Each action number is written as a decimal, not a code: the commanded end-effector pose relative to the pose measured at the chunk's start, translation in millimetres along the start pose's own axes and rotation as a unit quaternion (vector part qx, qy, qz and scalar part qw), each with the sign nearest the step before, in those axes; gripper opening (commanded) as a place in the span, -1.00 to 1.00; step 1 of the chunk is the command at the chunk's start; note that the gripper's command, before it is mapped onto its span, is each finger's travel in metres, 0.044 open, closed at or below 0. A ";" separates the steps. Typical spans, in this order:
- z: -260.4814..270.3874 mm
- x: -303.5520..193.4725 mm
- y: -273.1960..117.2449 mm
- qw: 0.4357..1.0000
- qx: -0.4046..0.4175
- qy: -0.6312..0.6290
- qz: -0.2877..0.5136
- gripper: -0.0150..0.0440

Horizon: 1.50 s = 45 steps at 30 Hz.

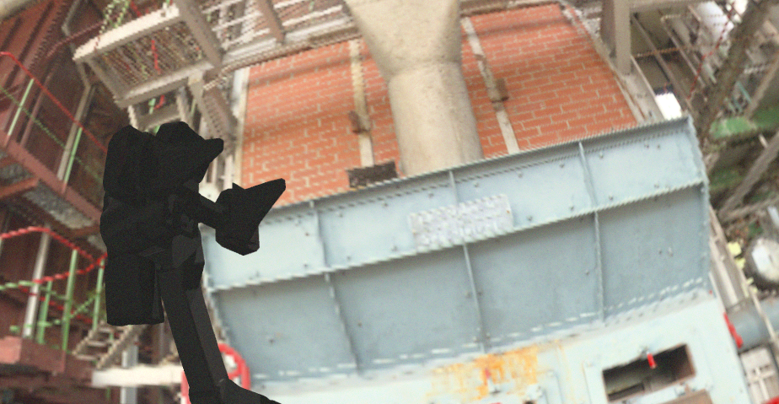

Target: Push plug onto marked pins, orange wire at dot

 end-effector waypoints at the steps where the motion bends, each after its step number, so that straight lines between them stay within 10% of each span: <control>1: 0.0 0.2 -0.4 1.000 -0.001 -0.001 0.000 0.78; 11: 2.0 9.9 -12.4 0.999 -0.024 -0.043 -0.002 -0.10; 45: 38.9 79.8 -93.7 0.943 -0.164 -0.289 0.005 -0.10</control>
Point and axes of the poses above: the point midway between the two fingers, 35 mm back from their tips, its own y axis out along the fingers, its own z axis across the jaws, x = y × z, the point moved 9 cm from there along -y, back along the fingers, and after that the axes turned 3 degrees about y, right-handed, at the moved point
